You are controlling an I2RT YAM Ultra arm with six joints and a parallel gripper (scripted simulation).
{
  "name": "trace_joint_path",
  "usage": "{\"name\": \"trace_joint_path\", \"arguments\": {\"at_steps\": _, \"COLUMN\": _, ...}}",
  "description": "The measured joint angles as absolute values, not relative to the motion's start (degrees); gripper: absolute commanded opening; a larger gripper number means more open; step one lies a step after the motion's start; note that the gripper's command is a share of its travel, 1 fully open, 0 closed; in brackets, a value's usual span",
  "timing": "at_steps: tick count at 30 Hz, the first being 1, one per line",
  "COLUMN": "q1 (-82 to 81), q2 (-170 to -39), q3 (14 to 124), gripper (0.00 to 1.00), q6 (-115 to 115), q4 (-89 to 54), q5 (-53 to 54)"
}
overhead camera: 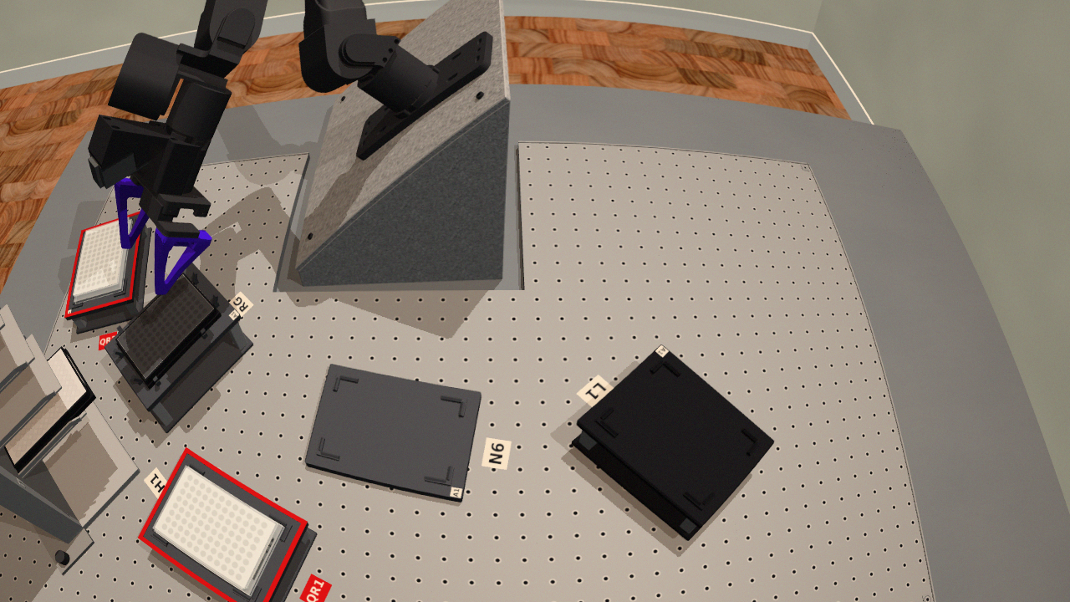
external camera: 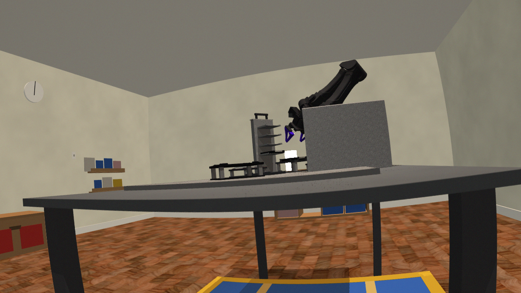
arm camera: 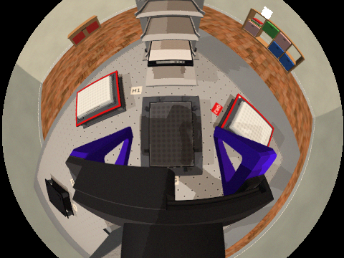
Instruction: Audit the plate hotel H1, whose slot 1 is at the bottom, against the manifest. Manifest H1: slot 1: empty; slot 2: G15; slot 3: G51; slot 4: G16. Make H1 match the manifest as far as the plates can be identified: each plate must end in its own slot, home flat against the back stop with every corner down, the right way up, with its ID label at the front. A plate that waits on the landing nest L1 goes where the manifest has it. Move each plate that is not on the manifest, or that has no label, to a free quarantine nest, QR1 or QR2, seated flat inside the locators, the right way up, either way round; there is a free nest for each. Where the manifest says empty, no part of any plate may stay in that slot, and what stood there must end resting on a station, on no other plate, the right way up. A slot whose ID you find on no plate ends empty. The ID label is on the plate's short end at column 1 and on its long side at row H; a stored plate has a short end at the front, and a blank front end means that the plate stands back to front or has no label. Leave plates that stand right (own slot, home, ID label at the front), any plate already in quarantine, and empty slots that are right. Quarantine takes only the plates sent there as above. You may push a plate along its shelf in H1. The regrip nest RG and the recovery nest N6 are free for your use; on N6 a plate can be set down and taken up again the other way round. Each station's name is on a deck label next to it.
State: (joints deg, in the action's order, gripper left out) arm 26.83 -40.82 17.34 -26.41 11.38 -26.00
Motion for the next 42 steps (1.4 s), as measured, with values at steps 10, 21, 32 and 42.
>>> {"name": "trace_joint_path", "arguments": {"at_steps": 10, "q1": 33.3, "q2": -48.1, "q3": 13.7, "gripper": 1.00, "q6": -27.7, "q4": 20.2, "q5": -20.6}}
{"name": "trace_joint_path", "arguments": {"at_steps": 21, "q1": 35.2, "q2": -49.2, "q3": 12.1, "gripper": 1.00, "q6": -28.3, "q4": 25.3, "q5": -18.0}}
{"name": "trace_joint_path", "arguments": {"at_steps": 32, "q1": 37.2, "q2": -49.0, "q3": 9.6, "gripper": 1.00, "q6": -28.7, "q4": 27.8, "q5": -16.0}}
{"name": "trace_joint_path", "arguments": {"at_steps": 42, "q1": 39.5, "q2": -49.0, "q3": 6.9, "gripper": 1.00, "q6": -29.1, "q4": 30.5, "q5": -13.8}}
